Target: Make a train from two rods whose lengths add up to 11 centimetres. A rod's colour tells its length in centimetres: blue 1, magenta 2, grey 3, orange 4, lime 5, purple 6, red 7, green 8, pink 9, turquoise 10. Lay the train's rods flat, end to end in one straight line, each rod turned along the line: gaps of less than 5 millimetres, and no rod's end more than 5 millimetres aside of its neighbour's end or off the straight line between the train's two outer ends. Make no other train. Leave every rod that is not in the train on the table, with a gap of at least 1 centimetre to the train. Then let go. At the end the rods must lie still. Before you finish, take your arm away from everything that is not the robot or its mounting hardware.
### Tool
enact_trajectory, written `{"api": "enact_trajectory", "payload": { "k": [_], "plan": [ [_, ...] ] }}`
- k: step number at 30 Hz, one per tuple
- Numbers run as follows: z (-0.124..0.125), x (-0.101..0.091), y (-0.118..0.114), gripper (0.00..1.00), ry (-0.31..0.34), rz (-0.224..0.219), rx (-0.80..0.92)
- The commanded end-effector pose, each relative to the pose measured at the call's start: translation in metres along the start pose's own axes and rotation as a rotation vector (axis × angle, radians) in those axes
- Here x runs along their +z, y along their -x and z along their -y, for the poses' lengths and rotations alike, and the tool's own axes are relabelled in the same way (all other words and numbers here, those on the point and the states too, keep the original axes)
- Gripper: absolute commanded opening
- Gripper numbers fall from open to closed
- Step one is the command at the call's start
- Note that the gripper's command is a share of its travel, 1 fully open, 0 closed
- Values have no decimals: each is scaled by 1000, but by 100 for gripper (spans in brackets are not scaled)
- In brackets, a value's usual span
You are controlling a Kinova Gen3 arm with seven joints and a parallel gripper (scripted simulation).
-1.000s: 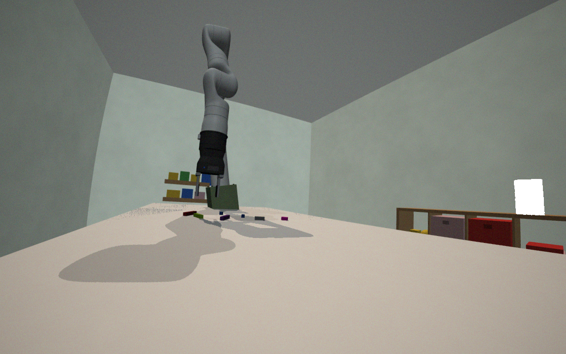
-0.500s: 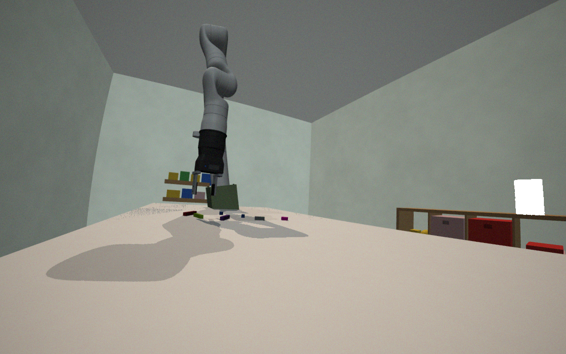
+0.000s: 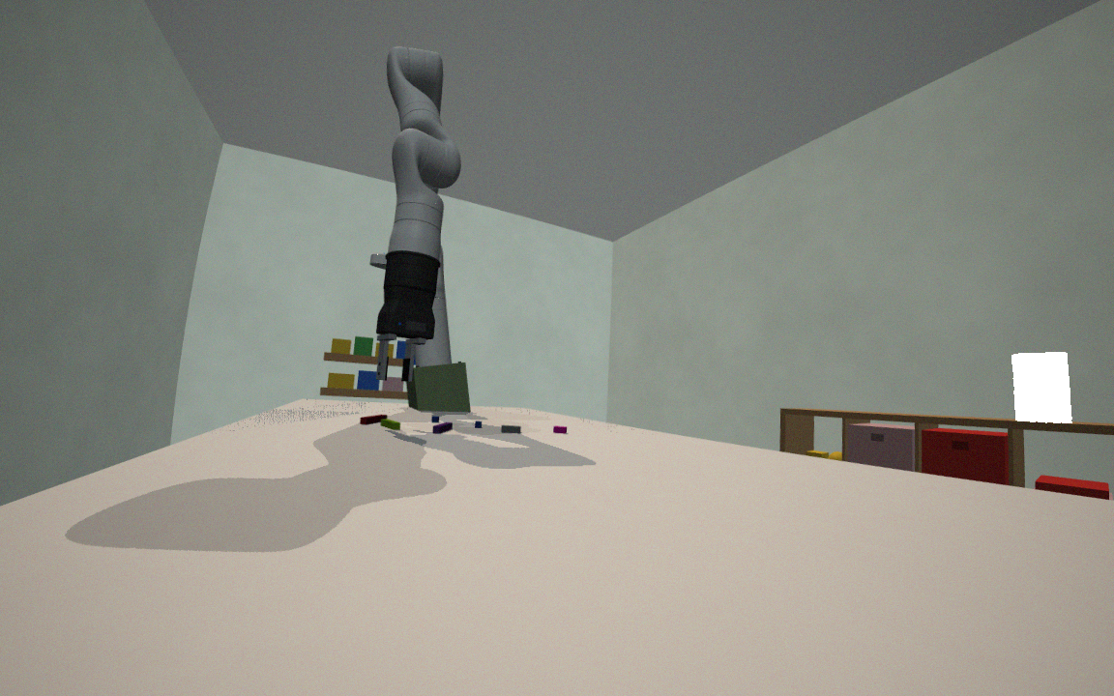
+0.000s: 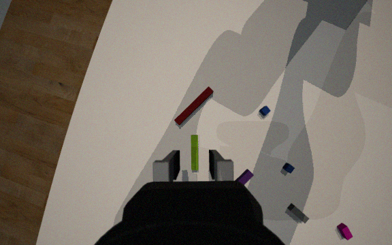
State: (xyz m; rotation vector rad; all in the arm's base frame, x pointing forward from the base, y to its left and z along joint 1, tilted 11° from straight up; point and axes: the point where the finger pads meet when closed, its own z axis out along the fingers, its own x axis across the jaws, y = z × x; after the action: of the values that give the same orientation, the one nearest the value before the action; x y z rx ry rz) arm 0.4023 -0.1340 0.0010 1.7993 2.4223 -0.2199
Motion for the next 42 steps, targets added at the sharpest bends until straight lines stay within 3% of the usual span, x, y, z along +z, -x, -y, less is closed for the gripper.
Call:
{"api": "enact_trajectory", "payload": {
  "k": [1, 42],
  "plan": [
    [-1, -1, 0, 54, 2, 1, 0],
    [-1, 6, 0, 54, 2, 0, 0]
  ]
}}
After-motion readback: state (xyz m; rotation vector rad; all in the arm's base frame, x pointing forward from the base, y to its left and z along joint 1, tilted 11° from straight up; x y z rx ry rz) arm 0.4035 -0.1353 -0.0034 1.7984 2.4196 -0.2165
